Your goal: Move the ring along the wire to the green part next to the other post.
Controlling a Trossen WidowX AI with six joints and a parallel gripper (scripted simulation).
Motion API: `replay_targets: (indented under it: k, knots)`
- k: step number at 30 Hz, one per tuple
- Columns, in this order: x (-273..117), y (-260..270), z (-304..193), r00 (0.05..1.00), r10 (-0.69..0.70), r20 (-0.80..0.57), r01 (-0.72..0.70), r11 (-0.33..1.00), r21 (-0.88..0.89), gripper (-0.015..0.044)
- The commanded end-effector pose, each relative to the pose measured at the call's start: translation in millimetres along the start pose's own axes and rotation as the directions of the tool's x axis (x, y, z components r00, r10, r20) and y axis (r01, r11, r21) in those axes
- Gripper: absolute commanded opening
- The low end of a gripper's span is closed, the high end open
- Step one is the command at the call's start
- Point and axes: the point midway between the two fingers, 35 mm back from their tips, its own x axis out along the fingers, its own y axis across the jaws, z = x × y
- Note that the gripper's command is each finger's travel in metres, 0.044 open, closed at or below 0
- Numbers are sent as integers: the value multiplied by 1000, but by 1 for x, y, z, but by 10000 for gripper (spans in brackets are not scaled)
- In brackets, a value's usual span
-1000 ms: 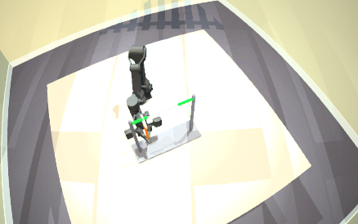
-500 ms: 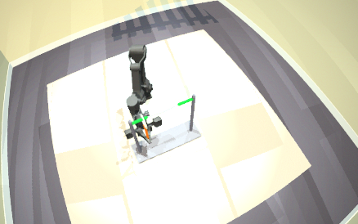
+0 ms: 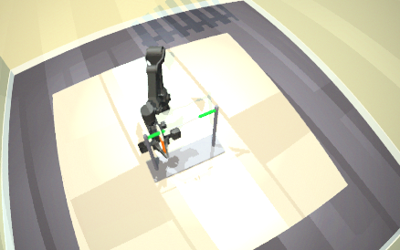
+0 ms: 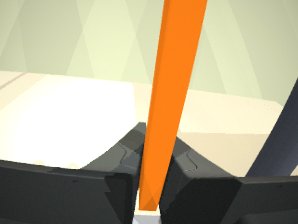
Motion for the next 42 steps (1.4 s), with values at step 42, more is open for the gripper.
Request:
replay_targets:
  k: [42]
  knots:
    - [0,31,2,1000,-2,2,2,1000,-6,-150]
